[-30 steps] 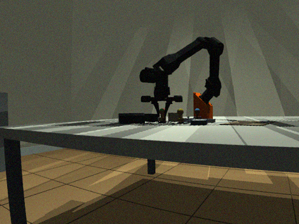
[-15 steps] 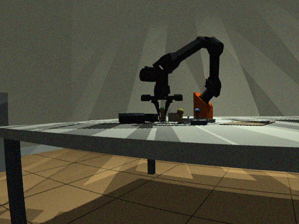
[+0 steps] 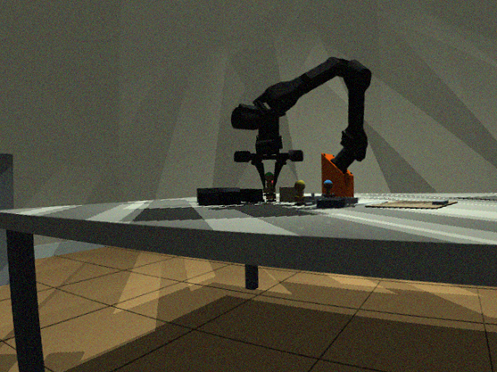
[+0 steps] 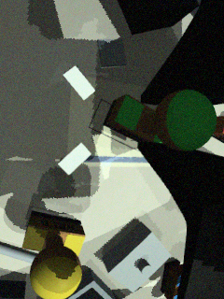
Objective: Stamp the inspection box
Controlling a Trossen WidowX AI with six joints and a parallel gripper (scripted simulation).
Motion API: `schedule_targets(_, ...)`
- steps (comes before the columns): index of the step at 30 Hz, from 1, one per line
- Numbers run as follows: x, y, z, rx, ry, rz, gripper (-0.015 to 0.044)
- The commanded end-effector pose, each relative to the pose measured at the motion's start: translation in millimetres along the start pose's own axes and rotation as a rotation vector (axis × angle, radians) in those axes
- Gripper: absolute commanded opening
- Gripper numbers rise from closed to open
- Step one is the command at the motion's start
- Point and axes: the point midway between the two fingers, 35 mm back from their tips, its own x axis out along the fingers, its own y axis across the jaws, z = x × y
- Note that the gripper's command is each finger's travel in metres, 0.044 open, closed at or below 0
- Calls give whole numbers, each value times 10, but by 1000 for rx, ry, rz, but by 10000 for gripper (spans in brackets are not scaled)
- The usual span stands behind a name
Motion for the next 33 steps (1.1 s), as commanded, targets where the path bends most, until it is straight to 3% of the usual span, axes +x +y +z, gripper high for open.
schedule_targets(1,-84,-12,8,-7,3,-6,0)
schedule_targets(27,-473,-1,0,-7,4,-6,0)
schedule_targets(33,-509,187,-81,-7,5,-5,0)
